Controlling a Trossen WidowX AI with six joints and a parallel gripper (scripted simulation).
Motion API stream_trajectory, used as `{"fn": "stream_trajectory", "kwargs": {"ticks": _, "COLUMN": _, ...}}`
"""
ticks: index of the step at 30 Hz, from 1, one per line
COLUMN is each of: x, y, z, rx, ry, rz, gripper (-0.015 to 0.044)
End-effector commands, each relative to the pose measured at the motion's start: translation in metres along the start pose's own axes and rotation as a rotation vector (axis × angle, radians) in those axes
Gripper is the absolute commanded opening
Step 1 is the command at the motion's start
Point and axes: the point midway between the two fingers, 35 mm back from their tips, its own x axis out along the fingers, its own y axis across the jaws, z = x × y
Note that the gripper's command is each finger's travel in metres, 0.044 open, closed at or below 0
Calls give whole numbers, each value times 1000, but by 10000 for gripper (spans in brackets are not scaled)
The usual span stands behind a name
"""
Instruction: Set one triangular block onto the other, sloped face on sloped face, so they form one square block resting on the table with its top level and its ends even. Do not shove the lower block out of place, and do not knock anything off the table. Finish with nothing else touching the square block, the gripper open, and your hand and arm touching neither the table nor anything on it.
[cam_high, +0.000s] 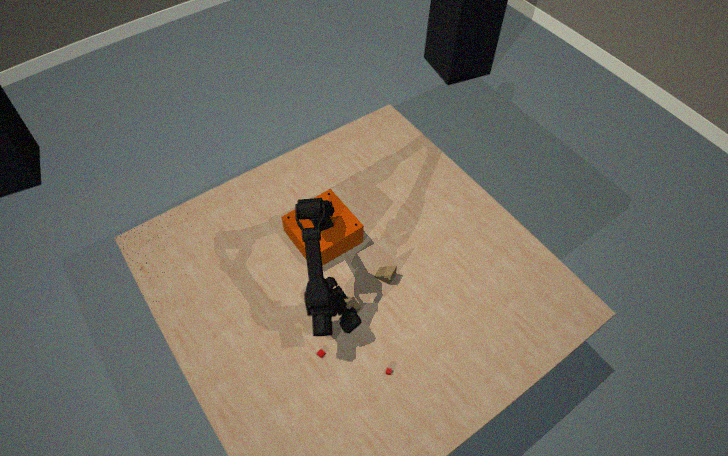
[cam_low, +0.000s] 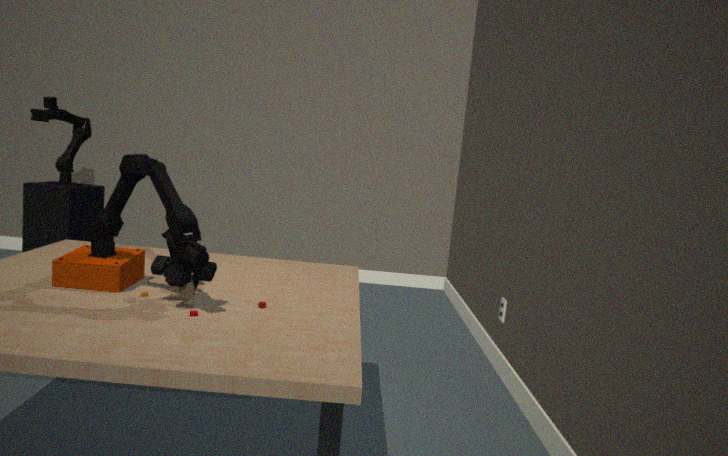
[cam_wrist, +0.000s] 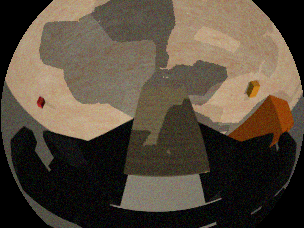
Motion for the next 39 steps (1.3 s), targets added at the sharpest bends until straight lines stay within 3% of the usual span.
{"fn": "stream_trajectory", "kwargs": {"ticks": 1, "x": -5, "y": 2, "z": 6, "rx": -2, "ry": 94, "rz": 11, "gripper": 0}}
{"fn": "stream_trajectory", "kwargs": {"ticks": 8, "x": -8, "y": 2, "z": 17, "rx": -3, "ry": 267, "rz": 10, "gripper": 0}}
{"fn": "stream_trajectory", "kwargs": {"ticks": 9, "x": -5, "y": 0, "z": 12, "rx": -2, "ry": 192, "rz": -3, "gripper": 26}}
{"fn": "stream_trajectory", "kwargs": {"ticks": 25, "x": -5, "y": 0, "z": 12, "rx": -2, "ry": 192, "rz": -3, "gripper": 440}}
{"fn": "stream_trajectory", "kwargs": {"ticks": 33, "x": -7, "y": 0, "z": 10, "rx": -2, "ry": 192, "rz": -2, "gripper": 440}}
{"fn": "stream_trajectory", "kwargs": {"ticks": 39, "x": -77, "y": 0, "z": -40, "rx": -4, "ry": 196, "rz": 0, "gripper": 440}}
